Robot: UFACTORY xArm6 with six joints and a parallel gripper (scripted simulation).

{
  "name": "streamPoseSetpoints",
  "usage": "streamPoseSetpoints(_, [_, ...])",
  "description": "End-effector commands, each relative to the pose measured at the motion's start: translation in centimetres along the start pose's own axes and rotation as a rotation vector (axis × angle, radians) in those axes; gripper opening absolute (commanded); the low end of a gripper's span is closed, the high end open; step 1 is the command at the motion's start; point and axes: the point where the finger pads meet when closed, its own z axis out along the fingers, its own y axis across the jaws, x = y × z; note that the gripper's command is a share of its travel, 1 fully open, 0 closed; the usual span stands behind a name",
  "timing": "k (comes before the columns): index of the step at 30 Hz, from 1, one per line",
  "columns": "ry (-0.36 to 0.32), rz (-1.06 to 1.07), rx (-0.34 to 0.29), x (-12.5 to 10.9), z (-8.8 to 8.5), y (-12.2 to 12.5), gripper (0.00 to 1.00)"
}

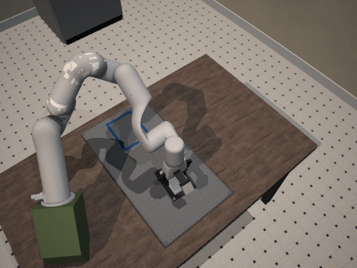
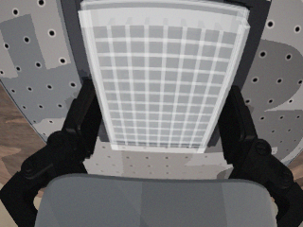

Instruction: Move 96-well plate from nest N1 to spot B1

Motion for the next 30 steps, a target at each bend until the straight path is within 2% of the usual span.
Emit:
streamPoseSetpoints(1, [0.002, -0.001, 0.002, 0.0, -0.4, -0.1, 0.0])
streamPoseSetpoints(30, [0.002, -0.001, 0.002, 0.0, -1.8, -0.1, 0.0])
